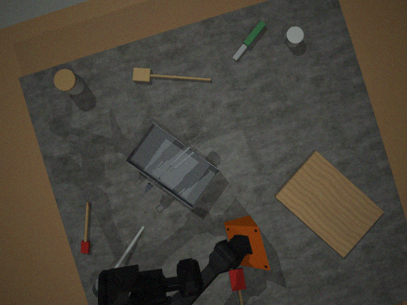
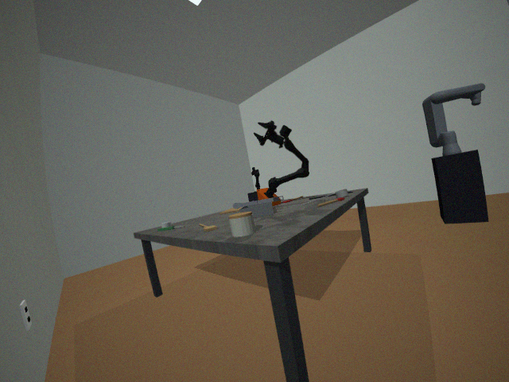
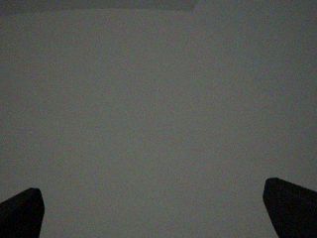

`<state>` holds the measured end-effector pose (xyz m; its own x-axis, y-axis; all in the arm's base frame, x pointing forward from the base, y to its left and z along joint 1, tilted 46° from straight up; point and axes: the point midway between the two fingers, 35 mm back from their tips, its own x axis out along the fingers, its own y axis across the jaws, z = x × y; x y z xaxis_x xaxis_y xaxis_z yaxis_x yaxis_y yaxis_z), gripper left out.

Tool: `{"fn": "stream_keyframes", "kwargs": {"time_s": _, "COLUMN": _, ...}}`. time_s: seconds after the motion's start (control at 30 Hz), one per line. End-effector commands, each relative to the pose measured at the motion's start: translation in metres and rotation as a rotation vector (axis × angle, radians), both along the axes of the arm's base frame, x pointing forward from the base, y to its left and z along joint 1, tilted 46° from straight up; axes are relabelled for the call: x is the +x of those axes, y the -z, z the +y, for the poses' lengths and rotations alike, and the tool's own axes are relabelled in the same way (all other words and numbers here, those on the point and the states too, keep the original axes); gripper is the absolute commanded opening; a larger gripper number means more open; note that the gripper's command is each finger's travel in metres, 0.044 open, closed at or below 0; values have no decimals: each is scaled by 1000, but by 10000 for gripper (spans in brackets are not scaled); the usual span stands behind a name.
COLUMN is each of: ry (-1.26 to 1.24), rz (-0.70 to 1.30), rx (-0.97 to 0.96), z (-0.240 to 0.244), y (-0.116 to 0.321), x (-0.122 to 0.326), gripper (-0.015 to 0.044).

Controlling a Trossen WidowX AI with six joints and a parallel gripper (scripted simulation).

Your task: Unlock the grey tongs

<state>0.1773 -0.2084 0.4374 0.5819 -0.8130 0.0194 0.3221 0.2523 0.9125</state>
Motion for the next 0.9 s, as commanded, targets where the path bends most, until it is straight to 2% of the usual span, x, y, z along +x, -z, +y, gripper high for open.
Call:
{"fn": "stream_keyframes", "kwargs": {"time_s": 0.0, "ry": -202, "rz": 379, "rx": -84, "z": 6, "y": 42, "x": 52, "gripper": 440}}
{"fn": "stream_keyframes", "kwargs": {"time_s": 0.07, "ry": -259, "rz": 451, "rx": -106, "z": 11, "y": 51, "x": 63, "gripper": 440}}
{"fn": "stream_keyframes", "kwargs": {"time_s": 0.17, "ry": -409, "rz": 661, "rx": -200, "z": 21, "y": 76, "x": 88, "gripper": 440}}
{"fn": "stream_keyframes", "kwargs": {"time_s": 0.33, "ry": -542, "rz": 803, "rx": -275, "z": 33, "y": 97, "x": 107, "gripper": 440}}
{"fn": "stream_keyframes", "kwargs": {"time_s": 0.53, "ry": -1008, "rz": 1163, "rx": -632, "z": 78, "y": 157, "x": 149, "gripper": 440}}
{"fn": "stream_keyframes", "kwargs": {"time_s": 0.87, "ry": -1517, "rz": 1282, "rx": -1095, "z": 134, "y": 213, "x": 170, "gripper": 440}}
